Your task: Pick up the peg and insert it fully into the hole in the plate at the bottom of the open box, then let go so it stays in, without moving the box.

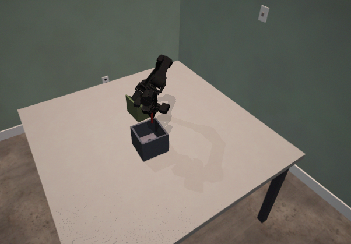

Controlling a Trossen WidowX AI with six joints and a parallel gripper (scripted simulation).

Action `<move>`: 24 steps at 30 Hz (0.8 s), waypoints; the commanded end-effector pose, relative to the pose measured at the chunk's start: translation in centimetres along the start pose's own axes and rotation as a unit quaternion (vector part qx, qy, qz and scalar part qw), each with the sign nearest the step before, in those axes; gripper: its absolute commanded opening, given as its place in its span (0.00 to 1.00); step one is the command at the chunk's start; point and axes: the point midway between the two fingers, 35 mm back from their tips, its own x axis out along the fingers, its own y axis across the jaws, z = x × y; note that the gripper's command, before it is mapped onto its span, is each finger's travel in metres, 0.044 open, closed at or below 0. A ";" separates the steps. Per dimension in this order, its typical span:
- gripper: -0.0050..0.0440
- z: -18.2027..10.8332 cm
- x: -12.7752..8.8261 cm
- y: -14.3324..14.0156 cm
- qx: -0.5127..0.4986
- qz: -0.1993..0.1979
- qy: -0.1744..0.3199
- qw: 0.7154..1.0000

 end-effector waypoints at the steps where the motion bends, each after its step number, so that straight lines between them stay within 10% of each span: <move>1: 0.10 0.8 0.1 0.0 0.000 -0.001 0.001 1.000; 24: 0.10 4.2 2.6 -0.2 0.002 0.000 0.003 1.000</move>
